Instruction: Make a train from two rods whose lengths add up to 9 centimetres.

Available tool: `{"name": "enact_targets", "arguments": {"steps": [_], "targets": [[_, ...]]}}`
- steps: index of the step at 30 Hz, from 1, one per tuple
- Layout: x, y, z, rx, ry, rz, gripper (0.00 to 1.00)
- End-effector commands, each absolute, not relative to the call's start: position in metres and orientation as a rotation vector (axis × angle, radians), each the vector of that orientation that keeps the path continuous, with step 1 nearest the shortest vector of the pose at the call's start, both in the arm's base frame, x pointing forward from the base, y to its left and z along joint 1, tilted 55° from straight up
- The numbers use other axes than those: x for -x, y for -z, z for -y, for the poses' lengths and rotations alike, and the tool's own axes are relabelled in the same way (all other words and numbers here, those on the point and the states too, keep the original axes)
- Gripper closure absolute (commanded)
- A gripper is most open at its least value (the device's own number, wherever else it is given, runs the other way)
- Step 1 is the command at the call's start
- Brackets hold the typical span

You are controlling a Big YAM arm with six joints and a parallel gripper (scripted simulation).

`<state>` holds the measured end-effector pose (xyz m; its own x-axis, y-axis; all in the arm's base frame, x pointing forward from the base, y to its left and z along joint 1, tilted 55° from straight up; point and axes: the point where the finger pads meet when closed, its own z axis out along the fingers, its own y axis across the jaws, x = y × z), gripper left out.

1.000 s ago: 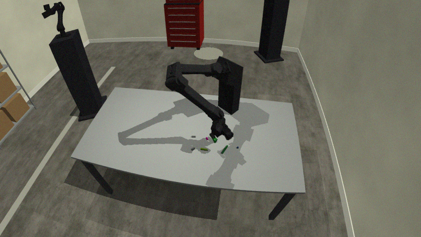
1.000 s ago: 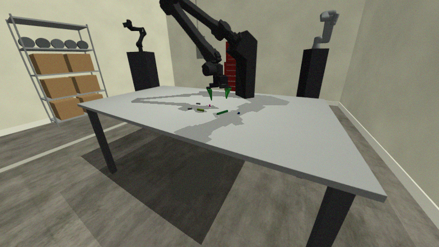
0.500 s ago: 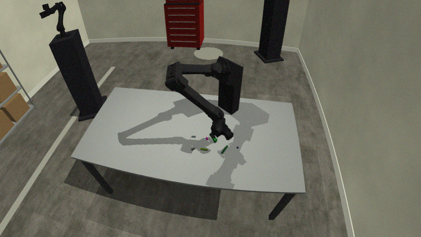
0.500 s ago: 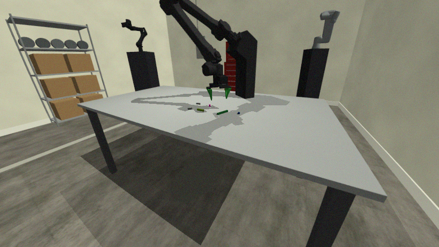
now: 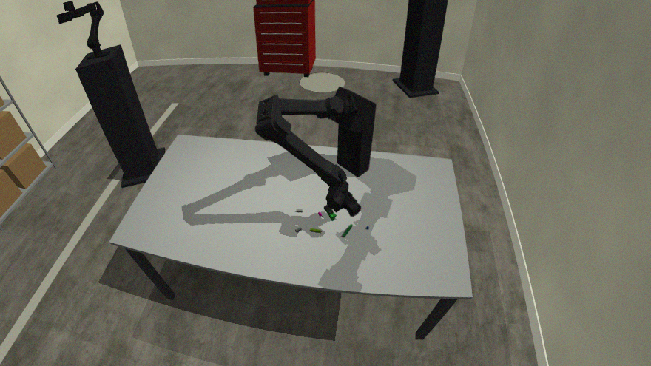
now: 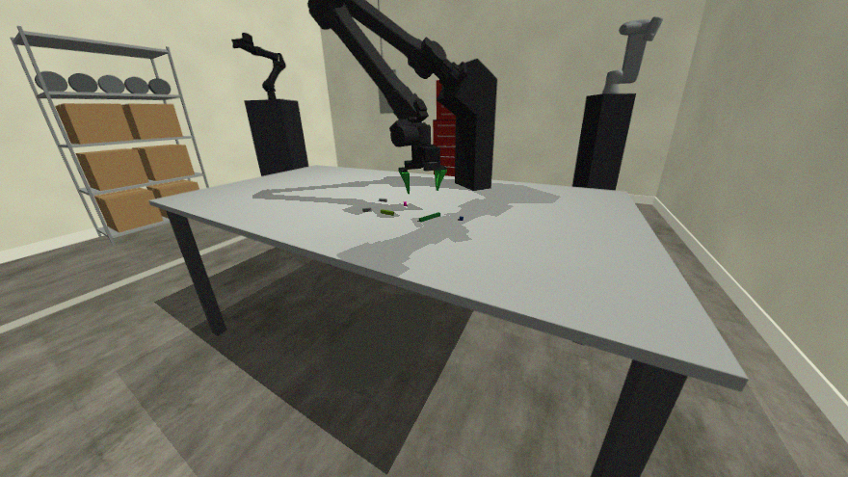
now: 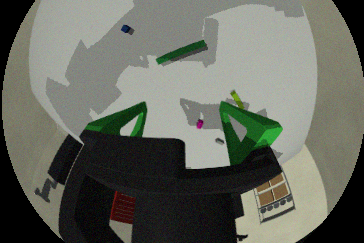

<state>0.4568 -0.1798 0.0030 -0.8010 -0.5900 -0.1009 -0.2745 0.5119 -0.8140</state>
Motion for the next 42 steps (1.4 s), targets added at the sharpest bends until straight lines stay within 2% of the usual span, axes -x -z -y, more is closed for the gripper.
{"name": "enact_targets", "arguments": {"steps": [1, 36, 42], "targets": [[-0.456, -0.002, 0.178, 0.723, 1.197, -2.384, 0.0], [-0.456, -0.002, 0.178, 0.723, 1.197, -2.384, 0.0], [-0.473, 0.013, 0.146, 0.722, 1.186, -2.369, 0.0]]}}
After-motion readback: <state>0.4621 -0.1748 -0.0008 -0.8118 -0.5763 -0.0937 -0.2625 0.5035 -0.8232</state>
